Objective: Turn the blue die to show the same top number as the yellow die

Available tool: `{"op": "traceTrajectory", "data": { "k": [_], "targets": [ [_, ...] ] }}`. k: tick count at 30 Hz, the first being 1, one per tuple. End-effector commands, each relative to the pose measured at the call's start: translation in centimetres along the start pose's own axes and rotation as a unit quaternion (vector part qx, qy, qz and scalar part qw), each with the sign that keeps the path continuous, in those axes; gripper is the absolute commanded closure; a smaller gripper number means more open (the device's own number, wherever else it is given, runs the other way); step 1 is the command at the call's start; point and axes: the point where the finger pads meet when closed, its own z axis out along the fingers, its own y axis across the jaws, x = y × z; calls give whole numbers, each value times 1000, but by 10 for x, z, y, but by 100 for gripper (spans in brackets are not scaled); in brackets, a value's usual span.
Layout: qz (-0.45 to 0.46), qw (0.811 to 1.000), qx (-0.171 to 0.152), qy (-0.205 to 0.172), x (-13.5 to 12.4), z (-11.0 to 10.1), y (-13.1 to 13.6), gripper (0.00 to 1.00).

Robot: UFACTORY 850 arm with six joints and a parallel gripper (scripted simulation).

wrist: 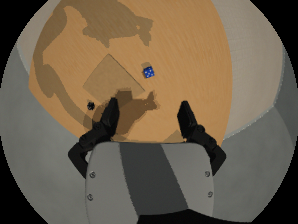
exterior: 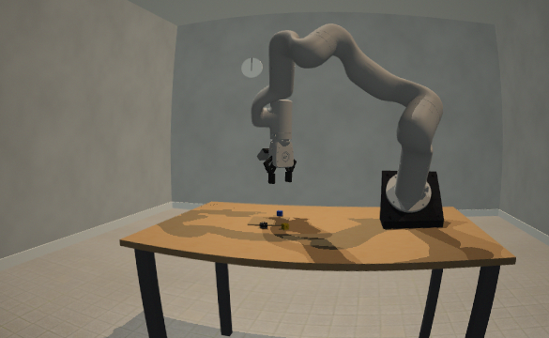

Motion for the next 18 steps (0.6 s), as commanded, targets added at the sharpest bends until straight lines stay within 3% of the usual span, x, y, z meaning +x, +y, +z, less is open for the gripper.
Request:
{"op": "traceTrajectory", "data": {
  "k": [1,8,18],
  "targets": [
    [81,997,-4,-3,1,2,0,0],
    [148,989,-4,-3,1,4,0,0],
    [309,951,-4,-2,0,9,0,0]
  ]
}}
